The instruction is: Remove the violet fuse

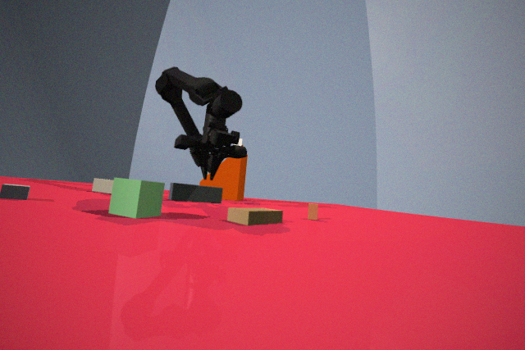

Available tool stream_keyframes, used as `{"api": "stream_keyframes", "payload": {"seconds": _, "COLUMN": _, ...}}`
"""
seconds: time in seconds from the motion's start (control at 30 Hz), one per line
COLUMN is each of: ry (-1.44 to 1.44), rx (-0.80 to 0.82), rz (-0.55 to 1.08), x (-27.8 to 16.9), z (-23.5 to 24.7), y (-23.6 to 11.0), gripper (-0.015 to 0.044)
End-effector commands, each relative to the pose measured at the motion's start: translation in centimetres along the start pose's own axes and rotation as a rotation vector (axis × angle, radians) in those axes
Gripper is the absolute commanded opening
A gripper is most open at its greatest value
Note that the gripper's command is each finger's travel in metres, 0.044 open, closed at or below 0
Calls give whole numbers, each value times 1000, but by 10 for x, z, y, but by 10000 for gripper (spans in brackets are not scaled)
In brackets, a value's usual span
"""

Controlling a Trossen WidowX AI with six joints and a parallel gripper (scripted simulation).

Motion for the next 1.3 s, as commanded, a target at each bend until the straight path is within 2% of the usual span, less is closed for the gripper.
{"api": "stream_keyframes", "payload": {"seconds": 0.0, "ry": -10, "rx": -4, "rz": 7, "x": -2, "z": 0, "y": 6, "gripper": 66}}
{"api": "stream_keyframes", "payload": {"seconds": 1.27, "ry": -10, "rx": -6, "rz": 7, "x": -2, "z": 0, "y": 23, "gripper": 66}}
Point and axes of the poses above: the point midway between the two fingers, 35 mm back from their tips, its own y axis out along the fingers, its own z axis across the jaws, x = y × z, the point moved 8 cm from there along -y, back along the fingers, and after that the axes turned 13 degrees about y, right-handed, at the moved point
